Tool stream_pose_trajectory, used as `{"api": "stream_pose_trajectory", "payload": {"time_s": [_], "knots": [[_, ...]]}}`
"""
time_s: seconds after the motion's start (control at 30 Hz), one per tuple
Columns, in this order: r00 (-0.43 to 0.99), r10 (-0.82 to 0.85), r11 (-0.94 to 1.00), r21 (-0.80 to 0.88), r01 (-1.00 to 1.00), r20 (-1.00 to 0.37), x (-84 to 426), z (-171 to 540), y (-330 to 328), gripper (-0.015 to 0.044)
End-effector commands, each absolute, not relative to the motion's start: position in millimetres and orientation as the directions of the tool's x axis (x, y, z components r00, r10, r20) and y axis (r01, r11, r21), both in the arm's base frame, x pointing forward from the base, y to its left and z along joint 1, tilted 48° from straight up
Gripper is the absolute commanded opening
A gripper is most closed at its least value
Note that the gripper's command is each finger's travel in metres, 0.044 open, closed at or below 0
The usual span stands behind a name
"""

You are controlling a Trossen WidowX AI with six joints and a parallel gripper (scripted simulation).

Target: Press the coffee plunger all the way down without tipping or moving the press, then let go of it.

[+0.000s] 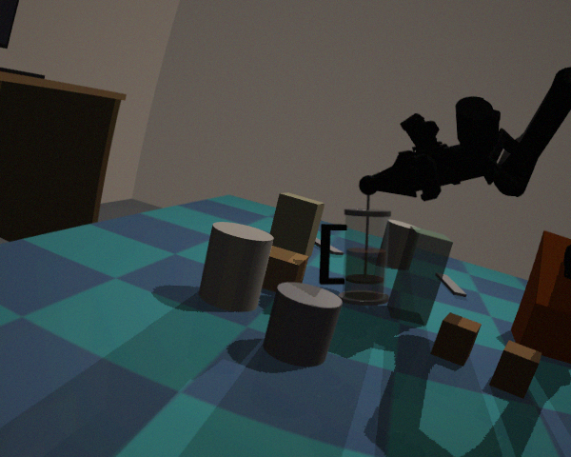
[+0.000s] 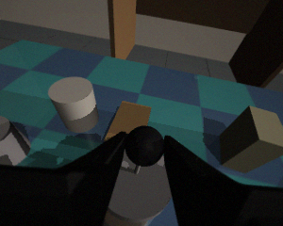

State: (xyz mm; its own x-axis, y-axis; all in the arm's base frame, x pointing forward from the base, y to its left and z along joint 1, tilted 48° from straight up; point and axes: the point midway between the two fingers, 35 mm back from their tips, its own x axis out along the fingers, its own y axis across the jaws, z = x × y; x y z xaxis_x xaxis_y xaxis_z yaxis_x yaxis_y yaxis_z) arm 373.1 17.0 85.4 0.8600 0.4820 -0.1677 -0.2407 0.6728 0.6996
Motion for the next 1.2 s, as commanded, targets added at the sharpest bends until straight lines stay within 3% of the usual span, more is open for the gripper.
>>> {"api": "stream_pose_trajectory", "payload": {"time_s": [0.0,1.17], "knots": [[0.843,0.506,0.659,0.713,-0.239,-0.185,372.1,79.1,24.2,0.0119],[0.843,0.505,0.659,0.713,-0.239,-0.184,380.0,79.2,23.7,0.0119]]}}
